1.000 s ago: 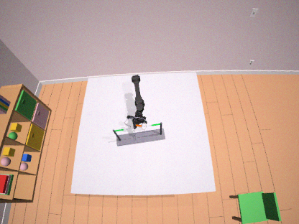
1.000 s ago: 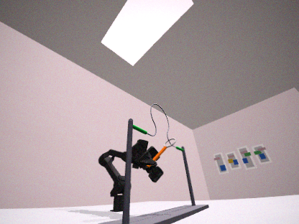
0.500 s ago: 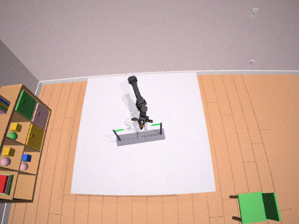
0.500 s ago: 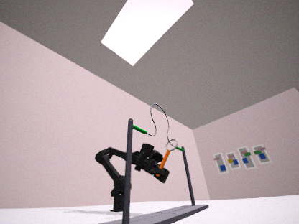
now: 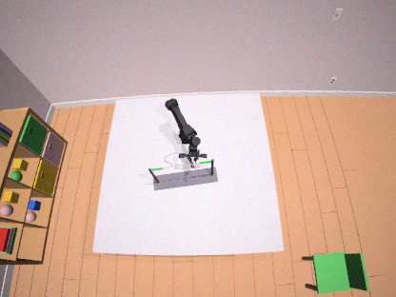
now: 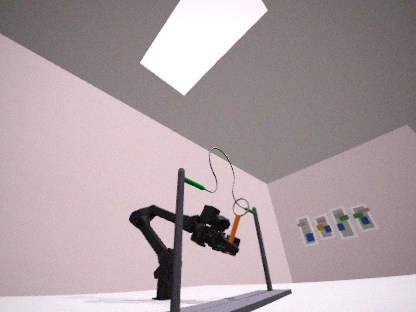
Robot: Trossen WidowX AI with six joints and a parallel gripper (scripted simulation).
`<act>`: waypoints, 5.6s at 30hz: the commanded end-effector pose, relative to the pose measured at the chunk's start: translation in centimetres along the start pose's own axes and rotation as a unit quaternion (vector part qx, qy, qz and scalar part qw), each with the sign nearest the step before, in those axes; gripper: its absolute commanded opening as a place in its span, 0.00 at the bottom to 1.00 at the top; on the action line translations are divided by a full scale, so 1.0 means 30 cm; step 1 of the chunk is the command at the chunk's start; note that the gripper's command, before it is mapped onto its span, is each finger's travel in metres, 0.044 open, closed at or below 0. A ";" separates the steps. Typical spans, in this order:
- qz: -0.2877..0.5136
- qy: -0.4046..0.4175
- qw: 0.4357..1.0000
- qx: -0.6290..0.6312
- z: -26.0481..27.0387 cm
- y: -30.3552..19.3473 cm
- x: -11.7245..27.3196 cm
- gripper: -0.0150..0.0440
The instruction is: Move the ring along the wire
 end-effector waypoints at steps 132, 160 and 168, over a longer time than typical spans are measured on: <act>0.004 0.019 0.999 -0.045 0.213 -0.071 0.169 0.53; 0.000 0.023 0.999 -0.042 0.202 -0.066 0.306 1.00; 0.000 0.023 0.999 -0.042 0.202 -0.066 0.306 1.00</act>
Point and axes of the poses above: the point midway between the two fingers, 35 mm back from their tips, its own x axis back along the fingers, its own z axis across the jaws, y = z × x, the point moved 3 cm from there along x, back along the fingers, and after that the axes turned 7 degrees about -x, right-handed, at the moved point
